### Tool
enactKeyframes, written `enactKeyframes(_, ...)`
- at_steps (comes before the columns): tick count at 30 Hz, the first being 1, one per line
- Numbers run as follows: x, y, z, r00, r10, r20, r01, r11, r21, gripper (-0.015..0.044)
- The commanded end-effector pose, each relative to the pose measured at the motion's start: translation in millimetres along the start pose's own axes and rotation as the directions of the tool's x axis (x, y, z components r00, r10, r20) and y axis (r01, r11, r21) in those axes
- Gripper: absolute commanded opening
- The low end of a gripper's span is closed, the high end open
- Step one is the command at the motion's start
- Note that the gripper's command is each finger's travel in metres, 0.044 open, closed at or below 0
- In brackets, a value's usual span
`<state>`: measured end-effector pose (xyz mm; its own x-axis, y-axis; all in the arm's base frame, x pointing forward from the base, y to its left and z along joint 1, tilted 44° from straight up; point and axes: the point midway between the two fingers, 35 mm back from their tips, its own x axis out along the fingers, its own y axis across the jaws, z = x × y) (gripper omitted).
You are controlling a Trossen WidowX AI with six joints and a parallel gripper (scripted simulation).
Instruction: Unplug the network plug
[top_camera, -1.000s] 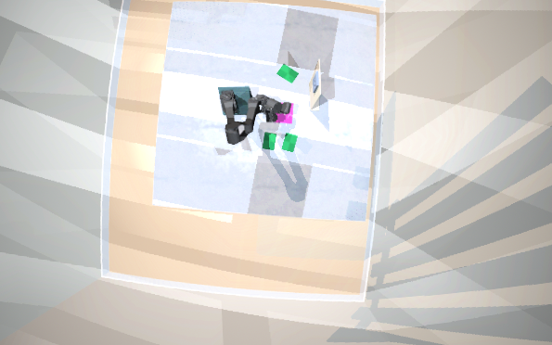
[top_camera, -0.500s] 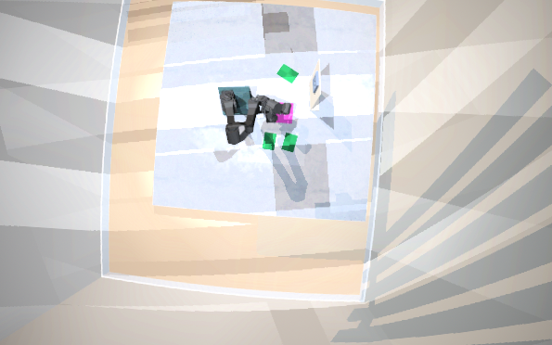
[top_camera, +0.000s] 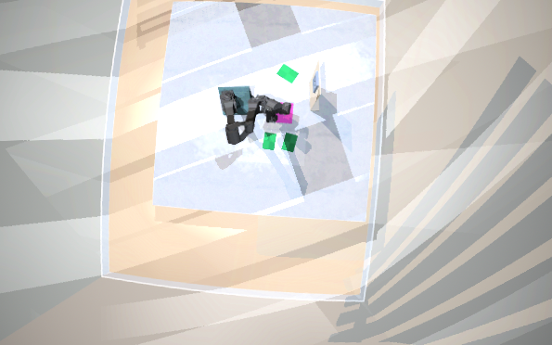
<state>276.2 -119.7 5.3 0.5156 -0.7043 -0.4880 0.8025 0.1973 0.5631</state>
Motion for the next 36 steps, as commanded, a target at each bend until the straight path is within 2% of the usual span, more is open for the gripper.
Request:
enactKeyframes(1, -2.8, -0.1, 0.2, 1.0, -0.002, 0.002, 0.002, 1.0, 0.004, 0.0156)
enactKeyframes(36, -31.6, 4.9, -6.4, 1.0, -0.012, -0.007, 0.012, 1.0, 0.001, 0.0156)
